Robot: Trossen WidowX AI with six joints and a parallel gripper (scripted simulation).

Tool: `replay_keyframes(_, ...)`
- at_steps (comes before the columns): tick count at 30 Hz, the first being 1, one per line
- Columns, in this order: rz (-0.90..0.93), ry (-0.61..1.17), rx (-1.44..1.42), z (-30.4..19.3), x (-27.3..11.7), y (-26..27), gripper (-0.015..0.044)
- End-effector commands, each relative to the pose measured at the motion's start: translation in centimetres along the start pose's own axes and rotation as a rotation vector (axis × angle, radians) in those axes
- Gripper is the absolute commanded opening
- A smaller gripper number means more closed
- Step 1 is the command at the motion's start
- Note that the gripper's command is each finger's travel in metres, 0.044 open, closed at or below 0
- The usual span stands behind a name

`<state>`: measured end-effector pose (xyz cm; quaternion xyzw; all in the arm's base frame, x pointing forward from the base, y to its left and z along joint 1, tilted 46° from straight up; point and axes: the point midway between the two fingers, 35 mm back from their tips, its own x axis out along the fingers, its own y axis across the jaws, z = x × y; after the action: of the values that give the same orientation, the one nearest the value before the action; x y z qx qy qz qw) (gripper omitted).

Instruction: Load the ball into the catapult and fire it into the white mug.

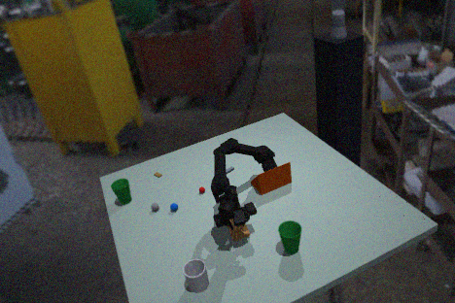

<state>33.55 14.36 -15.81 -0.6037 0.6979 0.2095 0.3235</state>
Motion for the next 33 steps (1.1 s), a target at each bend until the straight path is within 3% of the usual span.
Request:
replay_keyframes(1,-0.025,-0.026,0.002,0.5,-3.5,0.0,0.0000)
replay_keyframes(6,-0.025,-0.026,0.025,0.5,-3.5,0.0,0.0000)
replay_keyframes(33,-0.019,-0.035,0.857,-0.2,-3.3,-2.1,0.0000)
